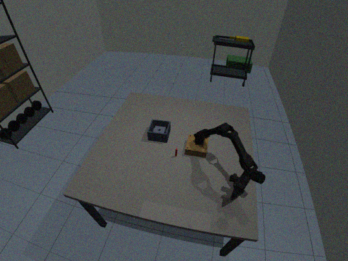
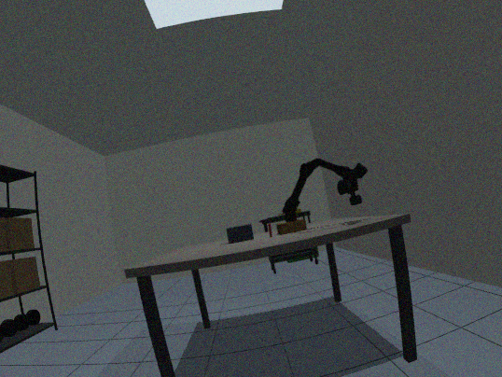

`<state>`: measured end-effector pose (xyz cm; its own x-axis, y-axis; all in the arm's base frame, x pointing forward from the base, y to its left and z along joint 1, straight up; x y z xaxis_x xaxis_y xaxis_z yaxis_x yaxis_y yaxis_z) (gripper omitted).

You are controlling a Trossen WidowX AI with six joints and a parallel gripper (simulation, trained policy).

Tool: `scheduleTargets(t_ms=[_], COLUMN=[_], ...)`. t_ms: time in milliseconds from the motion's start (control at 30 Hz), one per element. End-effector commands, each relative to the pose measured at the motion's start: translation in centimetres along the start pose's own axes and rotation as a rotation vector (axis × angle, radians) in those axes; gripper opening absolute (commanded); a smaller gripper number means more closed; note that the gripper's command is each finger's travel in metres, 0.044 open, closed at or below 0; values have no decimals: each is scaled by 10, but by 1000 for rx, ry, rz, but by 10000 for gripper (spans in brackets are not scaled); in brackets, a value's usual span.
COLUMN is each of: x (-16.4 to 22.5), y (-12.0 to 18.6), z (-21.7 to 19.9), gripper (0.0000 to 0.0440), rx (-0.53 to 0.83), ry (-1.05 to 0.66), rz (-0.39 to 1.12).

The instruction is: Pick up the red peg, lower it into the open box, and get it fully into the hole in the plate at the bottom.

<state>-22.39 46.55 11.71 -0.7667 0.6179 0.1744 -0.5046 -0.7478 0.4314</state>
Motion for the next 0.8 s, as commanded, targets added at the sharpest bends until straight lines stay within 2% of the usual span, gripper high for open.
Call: scheduleTargets(t_ms=[0,100,333,567,767], x=[-2,-8,-50,-122,-195], y=[-3,-14,-52,-85,-97], z=[4,21,68,110,139], gripper=[415,440,430,419,420], rx=[10,43,168,317,446], ry=[16,72,228,338,381], rz=[0,-4,-31,-73,-107])
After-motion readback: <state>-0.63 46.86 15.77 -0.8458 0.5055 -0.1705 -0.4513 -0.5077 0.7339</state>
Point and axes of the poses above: the point midway between the two fingers, 35 mm back from their tips, its own y axis back along the fingers, its own z axis across the jaws, x = y × z, the point moved 2 cm from there along y, back along the fingers, and after that the axes turned 7 degrees about -y, right-handed, at the moved point
